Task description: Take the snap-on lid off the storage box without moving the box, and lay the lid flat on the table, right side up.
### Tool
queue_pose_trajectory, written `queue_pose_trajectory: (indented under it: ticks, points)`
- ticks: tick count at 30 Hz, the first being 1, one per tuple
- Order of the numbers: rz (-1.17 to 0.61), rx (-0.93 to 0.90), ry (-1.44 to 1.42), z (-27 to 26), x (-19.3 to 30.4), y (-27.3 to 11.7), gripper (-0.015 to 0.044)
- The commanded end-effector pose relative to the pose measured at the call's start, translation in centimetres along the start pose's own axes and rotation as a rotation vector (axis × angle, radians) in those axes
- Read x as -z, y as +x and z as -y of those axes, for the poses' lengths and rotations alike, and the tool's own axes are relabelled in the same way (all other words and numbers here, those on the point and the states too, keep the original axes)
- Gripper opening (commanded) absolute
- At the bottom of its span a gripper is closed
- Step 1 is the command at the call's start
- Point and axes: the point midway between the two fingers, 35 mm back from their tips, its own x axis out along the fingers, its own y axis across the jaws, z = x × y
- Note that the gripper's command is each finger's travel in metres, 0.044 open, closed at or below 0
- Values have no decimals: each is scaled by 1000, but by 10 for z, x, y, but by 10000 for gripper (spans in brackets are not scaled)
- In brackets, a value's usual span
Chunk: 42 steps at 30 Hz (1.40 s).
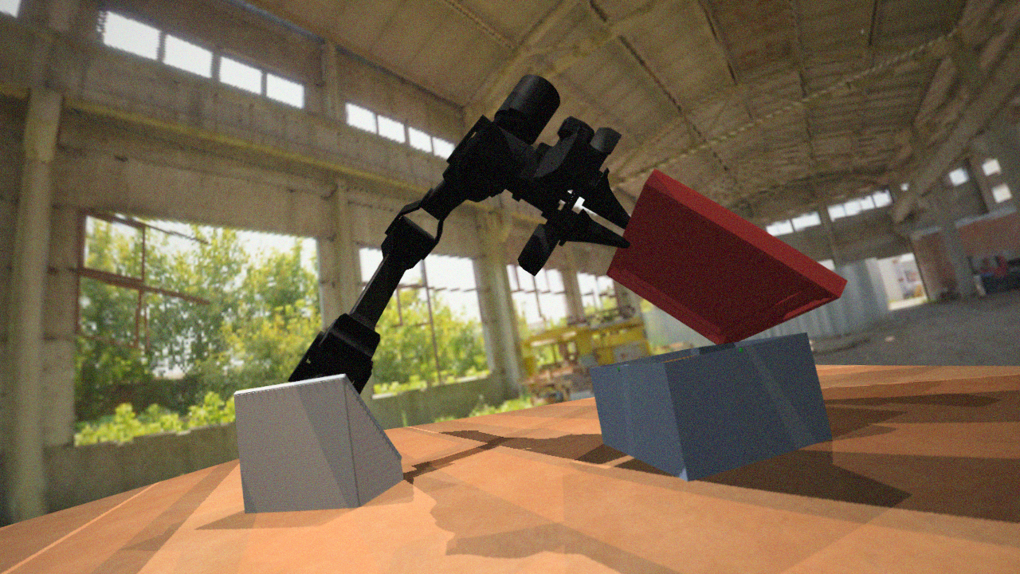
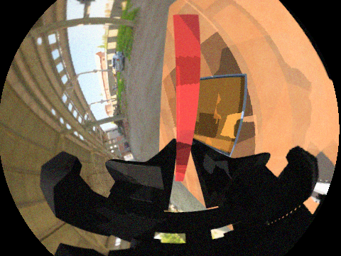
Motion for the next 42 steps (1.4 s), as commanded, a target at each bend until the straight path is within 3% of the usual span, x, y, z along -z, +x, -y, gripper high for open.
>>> queue_pose_trajectory:
  ticks: [1,42]
  points:
    - [9,-8,-7,-2,7,-3,0]
    - [8,-8,-2,5,87,-10,0]
